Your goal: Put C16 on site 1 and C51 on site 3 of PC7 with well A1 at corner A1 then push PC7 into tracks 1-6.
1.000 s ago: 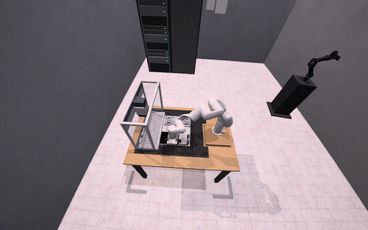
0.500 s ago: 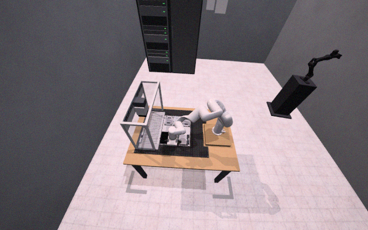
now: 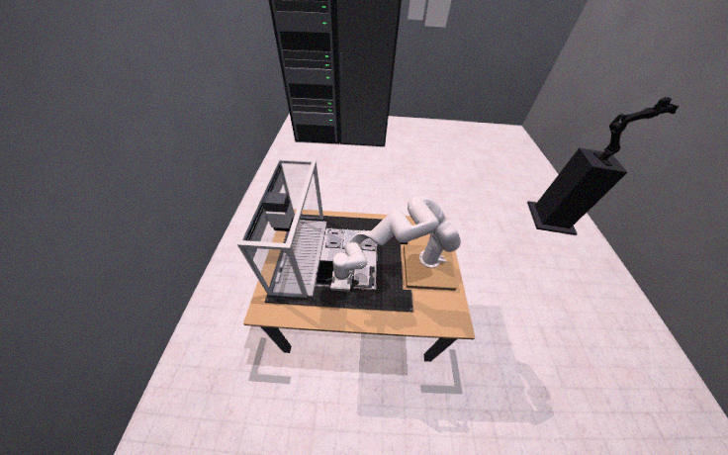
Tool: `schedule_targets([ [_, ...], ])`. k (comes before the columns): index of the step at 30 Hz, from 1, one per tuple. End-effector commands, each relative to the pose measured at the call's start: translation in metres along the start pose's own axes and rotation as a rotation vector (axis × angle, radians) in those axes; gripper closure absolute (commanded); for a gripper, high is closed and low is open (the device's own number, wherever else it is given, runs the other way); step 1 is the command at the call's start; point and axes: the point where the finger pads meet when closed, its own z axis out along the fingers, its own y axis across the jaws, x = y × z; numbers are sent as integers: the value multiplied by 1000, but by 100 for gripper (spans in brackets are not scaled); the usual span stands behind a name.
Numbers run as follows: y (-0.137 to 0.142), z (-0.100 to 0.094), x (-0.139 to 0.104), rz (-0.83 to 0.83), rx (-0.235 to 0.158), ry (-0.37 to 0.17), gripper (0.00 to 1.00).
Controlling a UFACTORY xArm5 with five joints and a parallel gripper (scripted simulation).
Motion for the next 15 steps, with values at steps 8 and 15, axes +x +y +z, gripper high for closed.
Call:
schedule_targets([
  [8, 1, 17, 1, 0, -4, 0, 0],
  [15, 1, 20, 1, 0, -4, 0, 0],
])
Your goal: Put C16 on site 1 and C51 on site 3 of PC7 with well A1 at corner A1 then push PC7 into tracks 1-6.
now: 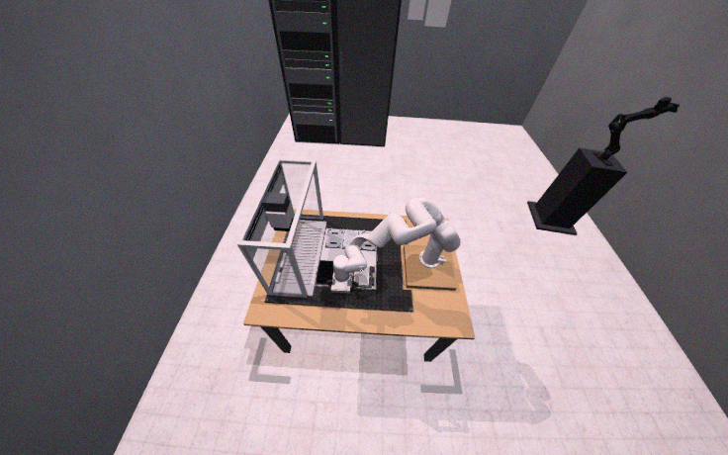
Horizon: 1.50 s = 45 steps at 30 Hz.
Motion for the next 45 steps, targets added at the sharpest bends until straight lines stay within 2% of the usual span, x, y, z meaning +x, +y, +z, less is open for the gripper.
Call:
schedule_targets([
  [1, 1, -1, 1, 0, -5, 0, 0],
  [45, 2, 19, 1, 0, -5, 0, 0],
])
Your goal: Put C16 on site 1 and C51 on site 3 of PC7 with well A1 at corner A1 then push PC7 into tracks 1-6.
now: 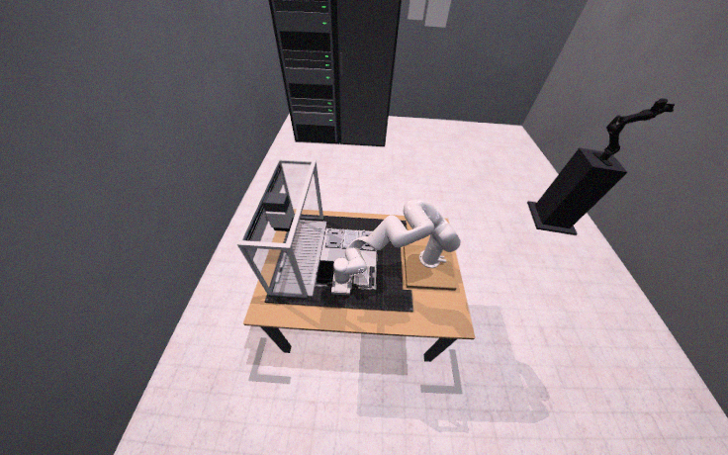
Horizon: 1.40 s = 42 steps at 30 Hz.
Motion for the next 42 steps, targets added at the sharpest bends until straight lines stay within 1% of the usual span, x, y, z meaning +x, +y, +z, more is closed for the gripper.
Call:
schedule_targets([
  [1, 1, -2, 1, 0, -5, 0, 0],
  [42, 1, -2, -16, 0, -5, 0, 0],
])
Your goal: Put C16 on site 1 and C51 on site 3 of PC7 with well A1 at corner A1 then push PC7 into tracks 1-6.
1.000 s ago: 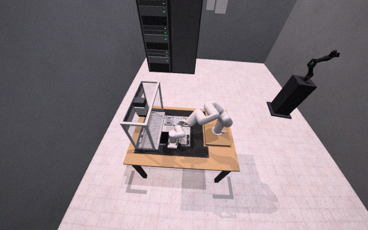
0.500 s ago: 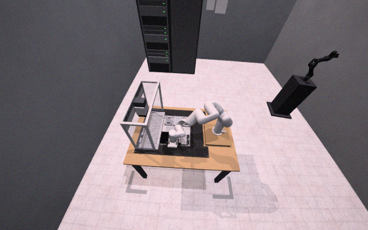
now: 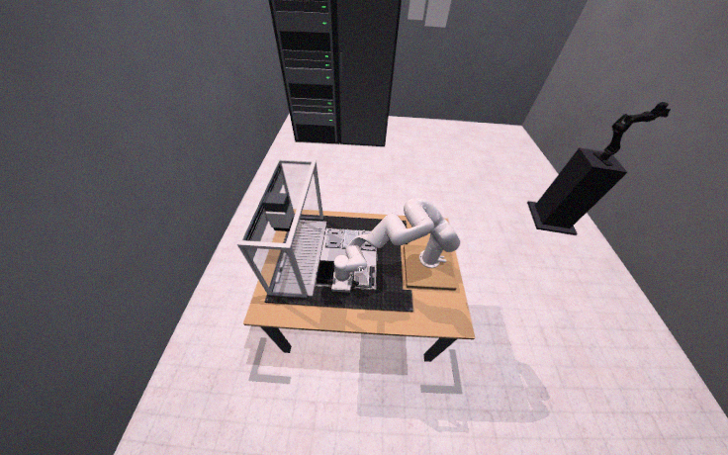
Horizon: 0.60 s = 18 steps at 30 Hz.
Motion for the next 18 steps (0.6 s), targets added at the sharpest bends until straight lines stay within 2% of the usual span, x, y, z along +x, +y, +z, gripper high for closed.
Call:
schedule_targets([
  [1, 1, -2, -1, 0, -5, 0, 0],
  [18, 1, -2, -6, 0, -5, 0, 0],
])
